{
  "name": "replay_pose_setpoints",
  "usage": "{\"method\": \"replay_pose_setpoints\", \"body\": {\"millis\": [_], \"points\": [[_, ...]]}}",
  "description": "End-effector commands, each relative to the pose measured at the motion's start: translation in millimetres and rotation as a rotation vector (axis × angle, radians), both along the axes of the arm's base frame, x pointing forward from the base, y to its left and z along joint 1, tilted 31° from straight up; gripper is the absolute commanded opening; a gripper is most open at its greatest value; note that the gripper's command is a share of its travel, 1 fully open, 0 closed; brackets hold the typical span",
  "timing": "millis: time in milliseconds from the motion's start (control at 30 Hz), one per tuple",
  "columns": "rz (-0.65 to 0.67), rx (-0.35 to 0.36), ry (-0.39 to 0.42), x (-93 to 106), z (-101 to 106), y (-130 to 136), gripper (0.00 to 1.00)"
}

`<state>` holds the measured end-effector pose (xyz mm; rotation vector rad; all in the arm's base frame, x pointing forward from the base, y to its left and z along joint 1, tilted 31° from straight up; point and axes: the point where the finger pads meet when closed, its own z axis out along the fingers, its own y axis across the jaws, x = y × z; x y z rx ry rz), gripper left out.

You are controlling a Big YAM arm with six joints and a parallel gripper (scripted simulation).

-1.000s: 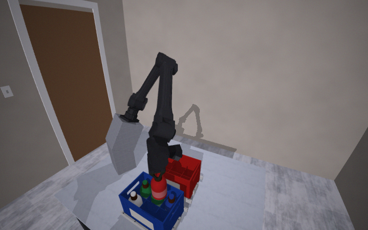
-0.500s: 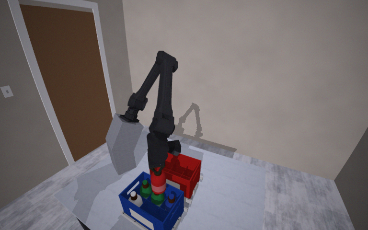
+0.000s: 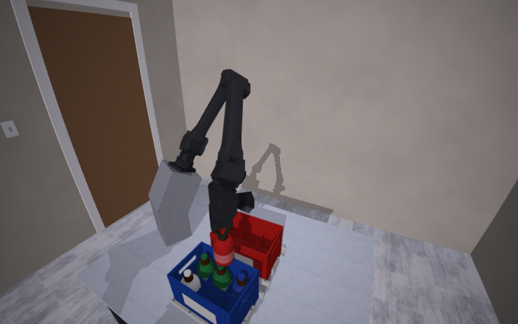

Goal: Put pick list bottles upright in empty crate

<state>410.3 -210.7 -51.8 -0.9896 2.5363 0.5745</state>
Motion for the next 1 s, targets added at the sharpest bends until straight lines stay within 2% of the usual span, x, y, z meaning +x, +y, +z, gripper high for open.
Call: {"method": "replay_pose_setpoints", "body": {"millis": [0,33,67,167,333,433,533,567,600,633,833,900,967], "points": [[-0.034,-0.080,-0.095,27.7,42.9,-32.1,0.00],[-0.031,-0.081,-0.097,27.6,43.3,-29.3,0.00],[-0.025,-0.053,-0.062,11.3,32.0,-12.4,0.00],[-0.010,-0.044,-0.052,8.2,33.0,1.1,0.00],[-0.013,-0.062,-0.077,11.3,40.3,-0.1,0.00],[-0.017,-0.050,-0.060,-1.1,36.2,9.0,0.00],[-0.011,-0.050,-0.060,-1.1,36.7,13.0,0.00],[-0.008,-0.074,-0.094,15.1,49.2,3.0,0.00],[-0.007,-0.075,-0.095,13.8,48.8,5.5,0.00],[-0.009,-0.049,-0.060,-4.5,38.0,18.2,0.00],[-0.007,-0.050,-0.060,-11.6,40.6,28.1,0.00],[-0.010,-0.062,-0.078,-5.8,47.1,23.9,0.00],[-0.017,-0.050,-0.061,-17.8,42.7,29.9,0.00]]}}
